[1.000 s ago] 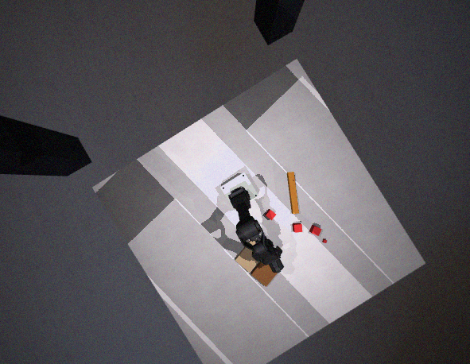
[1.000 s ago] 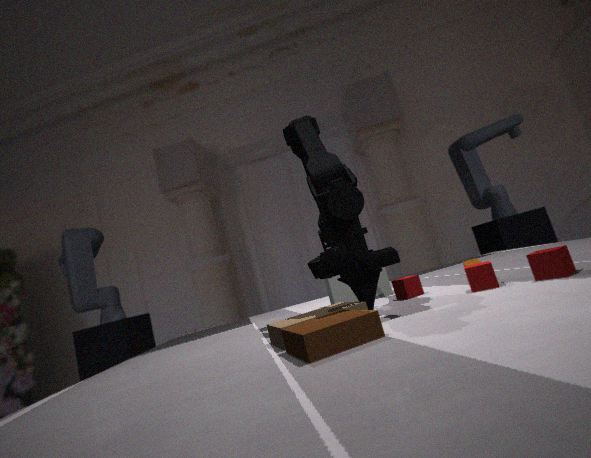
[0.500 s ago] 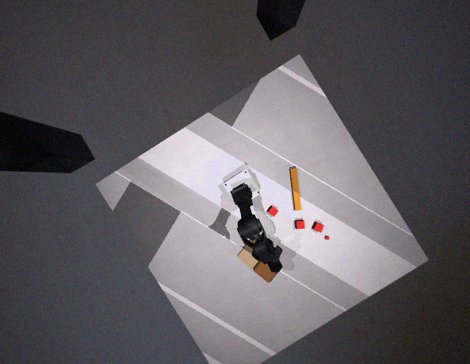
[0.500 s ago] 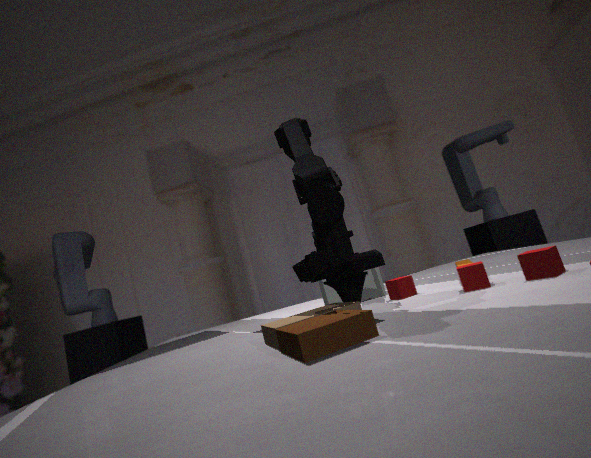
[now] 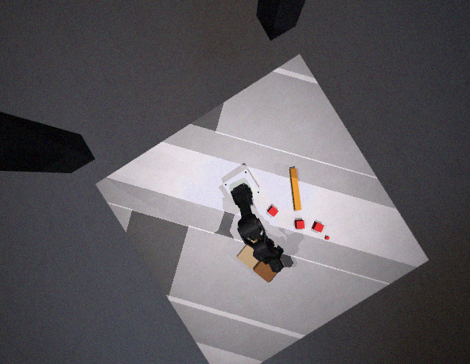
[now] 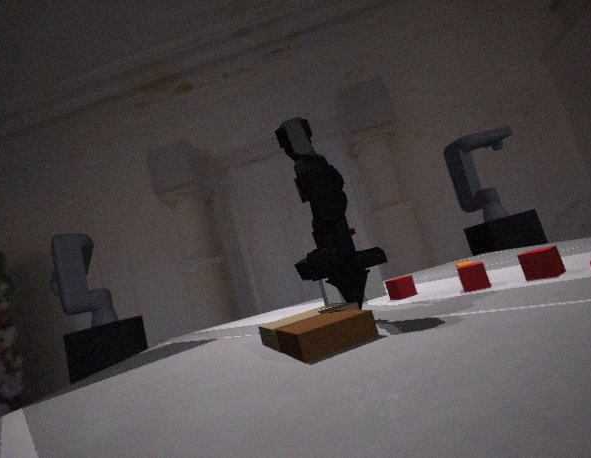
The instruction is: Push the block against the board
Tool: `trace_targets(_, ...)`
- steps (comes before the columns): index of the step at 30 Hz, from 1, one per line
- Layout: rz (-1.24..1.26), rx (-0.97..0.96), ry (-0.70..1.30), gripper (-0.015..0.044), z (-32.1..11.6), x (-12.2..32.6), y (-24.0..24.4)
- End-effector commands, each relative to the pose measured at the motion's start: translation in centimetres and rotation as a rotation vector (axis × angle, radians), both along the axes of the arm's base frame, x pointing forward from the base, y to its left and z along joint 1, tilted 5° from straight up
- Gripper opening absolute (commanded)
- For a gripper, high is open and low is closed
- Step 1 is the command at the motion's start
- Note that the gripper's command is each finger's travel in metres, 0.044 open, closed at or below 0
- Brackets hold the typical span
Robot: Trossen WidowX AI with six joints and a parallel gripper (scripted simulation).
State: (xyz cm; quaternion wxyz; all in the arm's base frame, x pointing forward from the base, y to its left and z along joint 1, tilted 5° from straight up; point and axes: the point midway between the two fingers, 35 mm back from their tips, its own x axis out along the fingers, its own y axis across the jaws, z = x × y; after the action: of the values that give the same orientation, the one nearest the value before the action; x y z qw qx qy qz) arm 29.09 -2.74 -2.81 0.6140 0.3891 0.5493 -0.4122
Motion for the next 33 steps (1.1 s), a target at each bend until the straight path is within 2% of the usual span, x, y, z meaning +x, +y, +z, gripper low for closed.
trace_targets(1,-0.002,-0.003,0.006,0.0,-0.2,-0.5,0.6)
trace_targets(22,-0.002,-0.001,0.007,0.0,-0.6,-1.8,3.6)
trace_targets(27,-0.001,0.0,0.006,0.0,4.7,-1.5,3.8)
trace_targets(33,0.008,0.004,-0.013,0.0,4.9,-1.2,3.7)
